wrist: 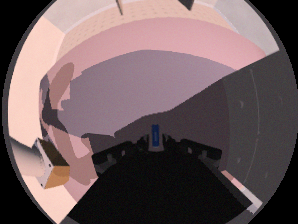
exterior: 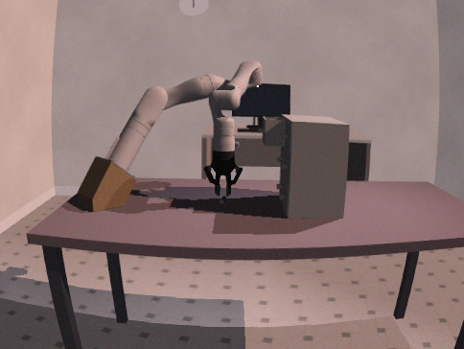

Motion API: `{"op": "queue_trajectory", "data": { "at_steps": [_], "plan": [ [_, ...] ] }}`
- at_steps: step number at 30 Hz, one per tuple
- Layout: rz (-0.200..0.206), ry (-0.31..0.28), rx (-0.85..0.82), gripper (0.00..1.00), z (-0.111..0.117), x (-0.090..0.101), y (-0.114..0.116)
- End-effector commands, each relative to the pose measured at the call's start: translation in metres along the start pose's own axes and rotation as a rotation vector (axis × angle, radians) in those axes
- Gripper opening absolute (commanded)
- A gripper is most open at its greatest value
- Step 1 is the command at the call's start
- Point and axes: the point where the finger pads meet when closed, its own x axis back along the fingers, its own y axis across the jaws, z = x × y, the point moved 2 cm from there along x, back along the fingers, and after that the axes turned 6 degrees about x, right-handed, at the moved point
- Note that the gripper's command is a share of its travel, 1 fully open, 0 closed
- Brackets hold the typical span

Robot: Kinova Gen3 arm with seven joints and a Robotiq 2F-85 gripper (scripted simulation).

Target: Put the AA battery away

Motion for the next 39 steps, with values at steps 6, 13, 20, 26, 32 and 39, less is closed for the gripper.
{"op": "queue_trajectory", "data": {
  "at_steps": [6, 13, 20, 26, 32, 39],
  "plan": [
    [-0.001, 0.000, 0.000, 0.29, 0.000, -0.006, 0.000],
    [-0.001, 0.000, 0.000, 0.29, 0.000, -0.019, 0.000],
    [-0.001, 0.000, 0.000, 0.29, 0.000, -0.020, 0.000],
    [-0.001, 0.000, 0.000, 0.29, 0.000, -0.020, 0.000],
    [-0.001, 0.000, 0.000, 0.29, 0.000, -0.020, 0.000],
    [-0.001, 0.000, 0.000, 0.29, 0.000, -0.020, 0.000]
  ]
}}
